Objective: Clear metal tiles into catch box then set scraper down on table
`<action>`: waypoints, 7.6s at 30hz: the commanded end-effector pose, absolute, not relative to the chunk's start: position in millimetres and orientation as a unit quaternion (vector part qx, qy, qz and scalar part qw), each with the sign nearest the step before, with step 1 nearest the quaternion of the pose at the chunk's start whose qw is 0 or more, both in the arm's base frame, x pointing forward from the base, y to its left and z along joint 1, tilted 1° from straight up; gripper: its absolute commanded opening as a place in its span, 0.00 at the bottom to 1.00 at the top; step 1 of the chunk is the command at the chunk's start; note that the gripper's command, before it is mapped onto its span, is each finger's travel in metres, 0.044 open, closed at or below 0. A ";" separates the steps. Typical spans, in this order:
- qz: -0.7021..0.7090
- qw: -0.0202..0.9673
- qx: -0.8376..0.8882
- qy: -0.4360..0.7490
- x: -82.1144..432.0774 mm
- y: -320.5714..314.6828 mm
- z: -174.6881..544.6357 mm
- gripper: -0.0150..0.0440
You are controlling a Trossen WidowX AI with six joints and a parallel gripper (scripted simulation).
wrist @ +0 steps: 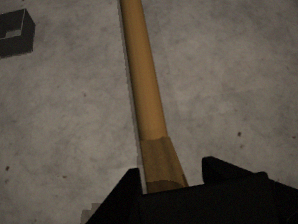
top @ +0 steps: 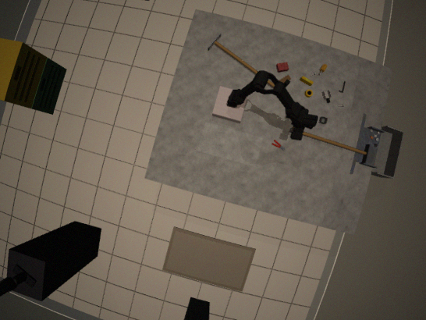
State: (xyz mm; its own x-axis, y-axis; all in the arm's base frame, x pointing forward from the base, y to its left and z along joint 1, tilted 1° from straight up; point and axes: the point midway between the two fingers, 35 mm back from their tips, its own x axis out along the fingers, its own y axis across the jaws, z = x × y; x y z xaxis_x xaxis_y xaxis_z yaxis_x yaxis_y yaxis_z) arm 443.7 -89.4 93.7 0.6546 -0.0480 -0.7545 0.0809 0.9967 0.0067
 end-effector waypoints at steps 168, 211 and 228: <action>-0.013 0.997 0.002 0.073 242.0 -64.7 372.5 1.00; -0.037 0.957 0.041 0.285 306.9 -86.4 214.9 1.00; -0.040 0.909 0.021 0.414 309.0 -75.6 118.4 1.00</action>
